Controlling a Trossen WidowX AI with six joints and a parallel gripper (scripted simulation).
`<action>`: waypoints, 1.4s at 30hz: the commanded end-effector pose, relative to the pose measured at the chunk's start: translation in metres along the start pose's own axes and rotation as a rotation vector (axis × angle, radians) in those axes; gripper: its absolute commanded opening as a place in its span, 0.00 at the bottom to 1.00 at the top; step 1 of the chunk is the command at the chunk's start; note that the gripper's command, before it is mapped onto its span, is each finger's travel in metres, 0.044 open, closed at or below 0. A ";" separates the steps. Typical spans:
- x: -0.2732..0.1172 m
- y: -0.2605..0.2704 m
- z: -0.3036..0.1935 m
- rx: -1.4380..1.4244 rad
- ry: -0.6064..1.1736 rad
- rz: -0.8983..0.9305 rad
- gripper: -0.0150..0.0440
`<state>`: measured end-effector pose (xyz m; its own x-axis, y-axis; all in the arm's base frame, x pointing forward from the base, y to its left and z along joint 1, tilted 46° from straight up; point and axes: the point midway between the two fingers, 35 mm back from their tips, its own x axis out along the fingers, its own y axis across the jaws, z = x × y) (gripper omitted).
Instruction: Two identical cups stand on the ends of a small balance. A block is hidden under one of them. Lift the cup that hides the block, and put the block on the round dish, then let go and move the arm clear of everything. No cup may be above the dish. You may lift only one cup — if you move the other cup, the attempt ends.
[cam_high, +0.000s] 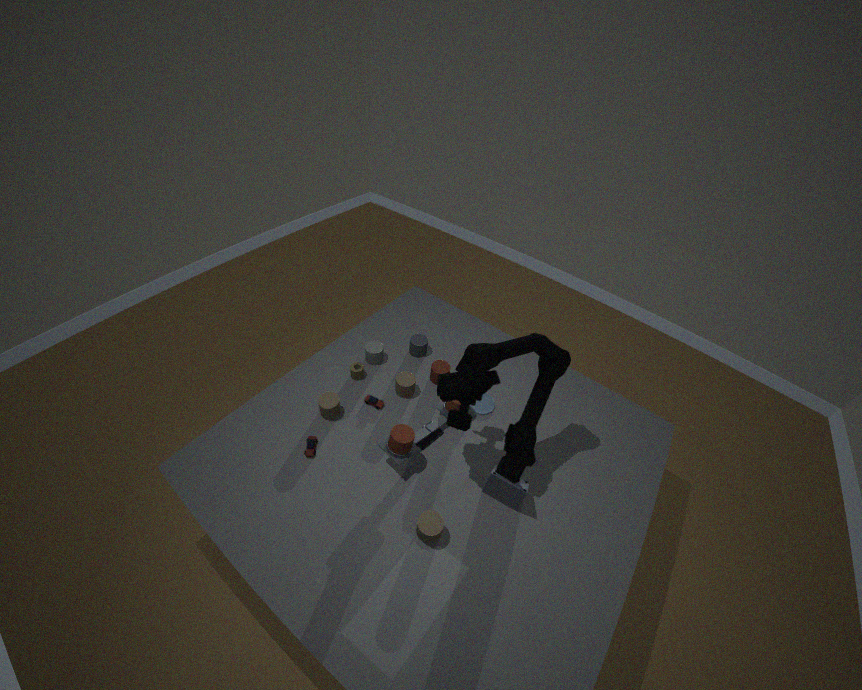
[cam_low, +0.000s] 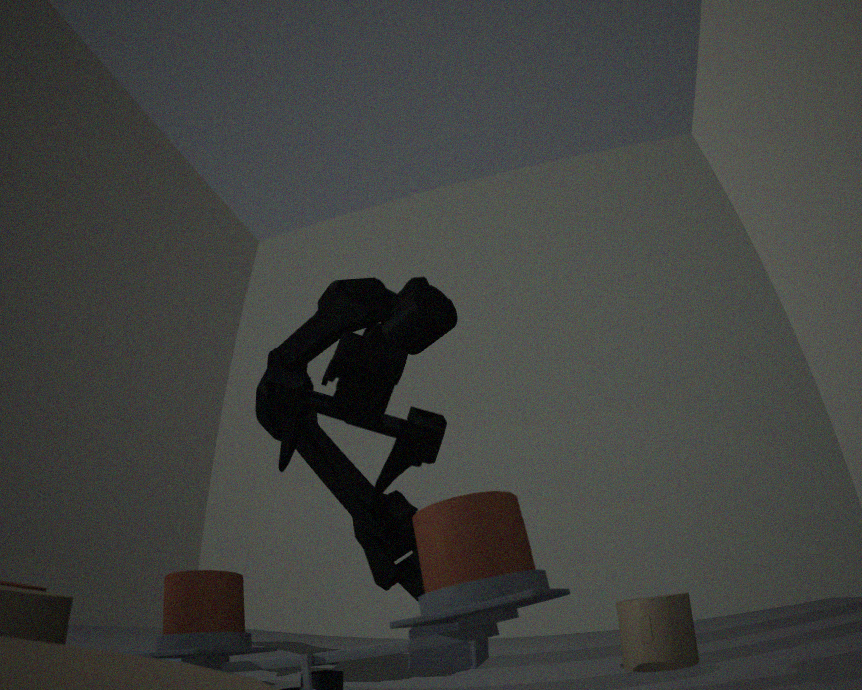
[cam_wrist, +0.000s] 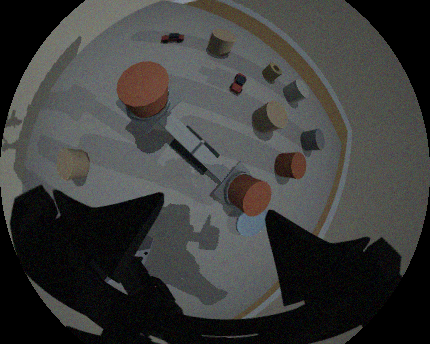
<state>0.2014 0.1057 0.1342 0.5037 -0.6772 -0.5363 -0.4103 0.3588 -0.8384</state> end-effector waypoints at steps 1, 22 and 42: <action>0.008 -0.009 0.001 -0.106 0.036 0.039 1.00; 0.066 -0.073 -0.013 -0.749 0.123 0.291 1.00; 0.097 -0.092 -0.027 -0.951 0.103 0.367 1.00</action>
<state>0.2673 -0.0081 0.1643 0.1756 -0.6968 -0.6955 -0.9815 -0.0697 -0.1781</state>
